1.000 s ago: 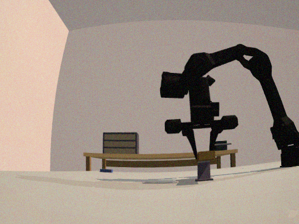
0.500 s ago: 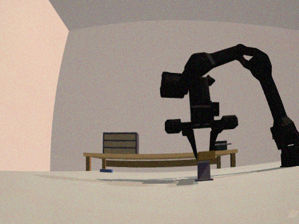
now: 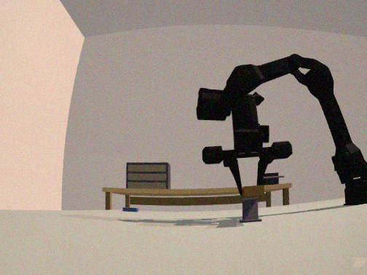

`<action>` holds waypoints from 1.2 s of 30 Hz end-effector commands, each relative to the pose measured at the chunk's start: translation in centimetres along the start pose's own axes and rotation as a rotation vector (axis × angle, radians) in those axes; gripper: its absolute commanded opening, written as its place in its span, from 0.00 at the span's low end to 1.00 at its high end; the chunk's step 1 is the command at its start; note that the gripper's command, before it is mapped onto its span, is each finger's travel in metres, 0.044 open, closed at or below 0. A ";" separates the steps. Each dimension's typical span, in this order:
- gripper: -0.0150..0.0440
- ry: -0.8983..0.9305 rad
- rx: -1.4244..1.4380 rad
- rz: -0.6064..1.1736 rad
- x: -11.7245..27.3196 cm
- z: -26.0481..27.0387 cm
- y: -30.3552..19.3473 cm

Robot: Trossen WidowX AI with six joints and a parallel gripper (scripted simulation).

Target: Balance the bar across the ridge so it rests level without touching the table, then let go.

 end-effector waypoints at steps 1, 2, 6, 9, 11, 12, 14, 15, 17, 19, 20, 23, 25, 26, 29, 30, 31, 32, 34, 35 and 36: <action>0.25 -0.004 -0.001 0.001 0.1 -0.1 0.0; 0.25 -0.004 -0.001 0.001 0.1 -0.1 0.0; 0.25 0.000 0.000 0.000 0.0 0.0 0.0; 0.25 0.000 0.000 0.000 0.0 0.0 0.0; 0.25 0.000 0.000 0.000 0.0 0.0 0.0; 0.25 0.000 0.000 0.000 0.0 0.0 0.0; 0.25 0.000 0.000 0.000 0.0 0.0 0.0; 0.25 0.000 0.000 0.000 0.0 0.0 0.0; 0.25 0.000 0.000 0.000 0.0 0.0 0.0; 0.25 0.000 0.000 0.000 0.0 0.0 0.0; 0.25 0.000 0.000 0.000 0.0 0.0 0.0; 0.25 0.000 0.000 0.000 0.0 0.0 0.0; 0.25 0.000 0.000 0.000 0.0 0.0 0.0; 0.25 0.000 0.000 0.000 0.0 0.0 0.0; 0.25 0.000 0.000 0.000 0.0 0.0 0.0; 0.25 0.000 0.000 0.000 0.0 0.0 0.0; 0.25 0.000 0.000 0.000 0.0 0.0 0.0; 0.25 0.000 0.000 0.000 0.0 0.0 0.0; 0.25 0.000 0.000 0.000 0.0 0.0 0.0; 0.30 0.000 0.000 0.000 0.0 0.0 0.0; 0.34 0.000 0.000 0.000 0.0 0.0 0.0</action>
Point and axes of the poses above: the point midway between the two fingers, 35 mm back from their tips, its own x axis back along the fingers, its own z axis across the jaws, y = z × x, the point moved 2 cm from there along x, back along the fingers, and after that the axes turned 7 degrees about x, right-handed, at the moved point
